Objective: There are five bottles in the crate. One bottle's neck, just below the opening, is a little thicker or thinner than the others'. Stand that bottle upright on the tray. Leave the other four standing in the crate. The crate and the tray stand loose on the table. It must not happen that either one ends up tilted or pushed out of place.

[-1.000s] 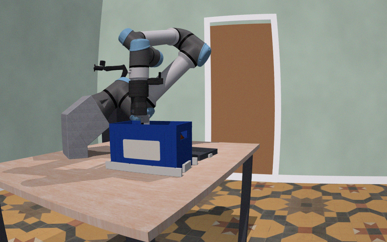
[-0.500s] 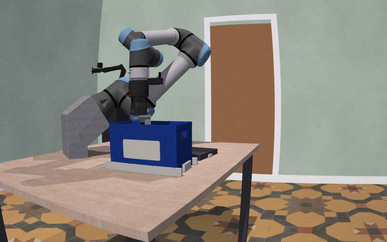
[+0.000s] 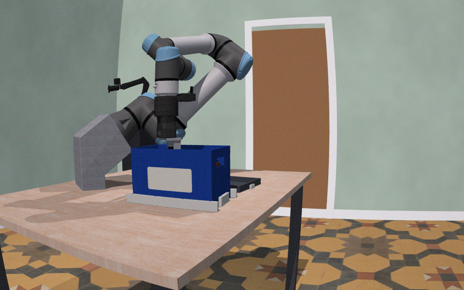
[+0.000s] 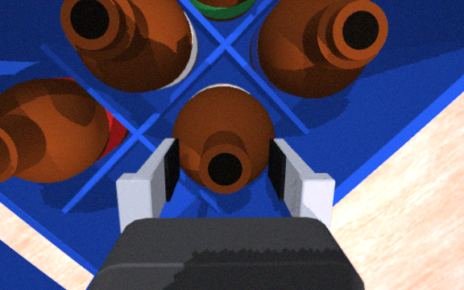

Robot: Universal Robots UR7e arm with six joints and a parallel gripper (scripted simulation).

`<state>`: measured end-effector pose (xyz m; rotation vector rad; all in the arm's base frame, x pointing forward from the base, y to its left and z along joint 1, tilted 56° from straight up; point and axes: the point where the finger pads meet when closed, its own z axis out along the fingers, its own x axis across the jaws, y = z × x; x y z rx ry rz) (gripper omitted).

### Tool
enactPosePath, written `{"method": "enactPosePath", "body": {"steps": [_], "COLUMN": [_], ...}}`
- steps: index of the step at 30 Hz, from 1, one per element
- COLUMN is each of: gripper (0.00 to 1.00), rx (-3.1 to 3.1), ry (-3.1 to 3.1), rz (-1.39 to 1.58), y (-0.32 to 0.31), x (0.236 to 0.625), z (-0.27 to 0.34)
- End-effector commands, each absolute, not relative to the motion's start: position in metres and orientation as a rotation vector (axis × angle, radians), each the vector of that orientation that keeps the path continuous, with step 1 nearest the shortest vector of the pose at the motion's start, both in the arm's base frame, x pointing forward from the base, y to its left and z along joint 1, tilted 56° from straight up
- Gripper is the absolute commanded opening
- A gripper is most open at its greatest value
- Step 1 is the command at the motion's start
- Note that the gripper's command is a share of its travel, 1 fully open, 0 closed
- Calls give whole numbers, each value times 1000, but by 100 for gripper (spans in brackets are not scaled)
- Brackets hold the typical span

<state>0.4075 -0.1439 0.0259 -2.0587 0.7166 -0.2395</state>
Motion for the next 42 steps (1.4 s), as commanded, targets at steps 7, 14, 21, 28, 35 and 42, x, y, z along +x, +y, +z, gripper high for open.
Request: {"method": "enactPosePath", "body": {"steps": [7, 14, 21, 28, 35, 42], "gripper": [100, 100, 100, 100, 100, 100], "rx": [-2059, -2059, -2059, -2059, -2059, -2059], "ry": [717, 717, 717, 717, 717, 717], "rz": [-241, -241, -241, -241, -241, -241], "y": [-145, -147, -156, -166, -183, -195], "x": [407, 406, 401, 394, 384, 377], "z": [26, 28, 35, 43, 57, 66]}}
